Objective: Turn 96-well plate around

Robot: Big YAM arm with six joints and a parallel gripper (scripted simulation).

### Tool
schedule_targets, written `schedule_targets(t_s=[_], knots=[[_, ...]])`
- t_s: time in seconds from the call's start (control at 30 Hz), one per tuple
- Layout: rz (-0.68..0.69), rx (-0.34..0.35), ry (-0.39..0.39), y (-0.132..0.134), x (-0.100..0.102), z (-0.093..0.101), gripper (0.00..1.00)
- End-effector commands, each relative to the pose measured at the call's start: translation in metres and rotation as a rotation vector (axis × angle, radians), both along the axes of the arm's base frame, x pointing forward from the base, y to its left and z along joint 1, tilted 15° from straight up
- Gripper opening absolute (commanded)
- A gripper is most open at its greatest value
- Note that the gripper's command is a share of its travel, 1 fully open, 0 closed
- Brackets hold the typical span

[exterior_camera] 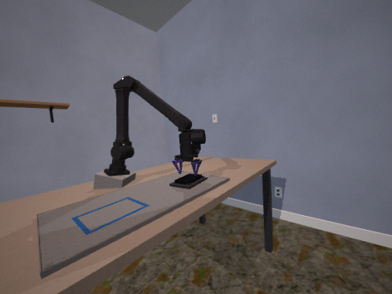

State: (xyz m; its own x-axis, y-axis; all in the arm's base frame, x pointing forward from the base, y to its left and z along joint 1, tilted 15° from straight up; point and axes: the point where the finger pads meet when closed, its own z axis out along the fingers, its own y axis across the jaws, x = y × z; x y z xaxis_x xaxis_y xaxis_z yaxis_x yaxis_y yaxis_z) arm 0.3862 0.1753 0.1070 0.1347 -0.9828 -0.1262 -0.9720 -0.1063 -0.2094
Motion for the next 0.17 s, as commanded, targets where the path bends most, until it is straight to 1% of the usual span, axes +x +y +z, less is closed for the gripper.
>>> schedule_targets(t_s=[0.0,0.13], knots=[[0.008,-0.002,-0.002,0.0001,0.0026,0.0053,1.00],[0.008,-0.002,-0.002,0.0001,0.0026,0.0053,1.00]])
